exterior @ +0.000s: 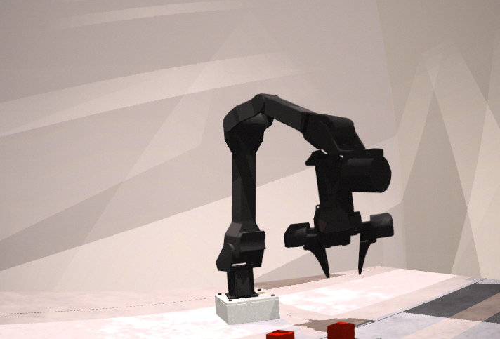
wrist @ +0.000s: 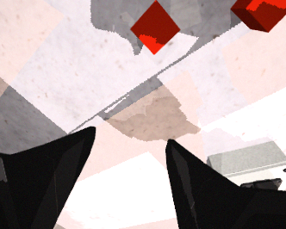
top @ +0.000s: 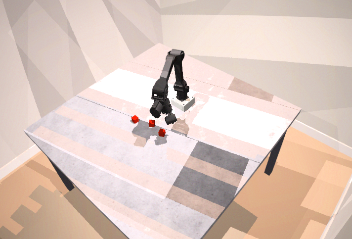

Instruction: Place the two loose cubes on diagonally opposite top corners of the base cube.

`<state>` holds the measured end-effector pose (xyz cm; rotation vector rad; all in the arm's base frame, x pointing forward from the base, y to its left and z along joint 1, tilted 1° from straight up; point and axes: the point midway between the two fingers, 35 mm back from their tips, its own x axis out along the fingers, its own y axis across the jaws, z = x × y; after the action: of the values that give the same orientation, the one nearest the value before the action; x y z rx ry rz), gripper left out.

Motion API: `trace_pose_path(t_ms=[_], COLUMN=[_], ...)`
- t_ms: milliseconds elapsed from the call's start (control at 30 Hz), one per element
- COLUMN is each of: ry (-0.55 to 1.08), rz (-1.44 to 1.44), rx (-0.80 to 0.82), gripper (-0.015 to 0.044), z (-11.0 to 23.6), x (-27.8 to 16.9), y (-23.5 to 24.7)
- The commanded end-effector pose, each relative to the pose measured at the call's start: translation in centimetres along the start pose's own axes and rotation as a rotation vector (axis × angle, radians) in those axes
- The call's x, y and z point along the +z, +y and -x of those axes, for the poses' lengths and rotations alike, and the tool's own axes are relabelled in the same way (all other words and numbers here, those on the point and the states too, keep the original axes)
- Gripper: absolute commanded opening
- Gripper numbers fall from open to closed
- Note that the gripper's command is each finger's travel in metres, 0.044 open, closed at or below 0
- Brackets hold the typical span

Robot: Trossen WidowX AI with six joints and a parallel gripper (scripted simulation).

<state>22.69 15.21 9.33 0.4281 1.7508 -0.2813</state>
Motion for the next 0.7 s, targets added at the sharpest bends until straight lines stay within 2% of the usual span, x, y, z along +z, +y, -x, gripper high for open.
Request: trace_pose_path(t_ms=[0, 300, 467, 533, 667], ry=[-0.074, -0.227, -0.251, -0.251, -0.251], rz=[-0.098, -0.343, -0.385, -0.385, -0.384], rx=[0.012, 0.003, -0.002, -0.002, -0.003], gripper=[0.0265, 0.0265, 0.0265, 0.0265, 0.0265], z=[1.4, 4.2, 4.7, 4.1, 0.8], x=[2.9, 8.6, 9.4, 9.6, 10.5], y=[-1.9, -8.2, -9.4, -9.4, -9.5])
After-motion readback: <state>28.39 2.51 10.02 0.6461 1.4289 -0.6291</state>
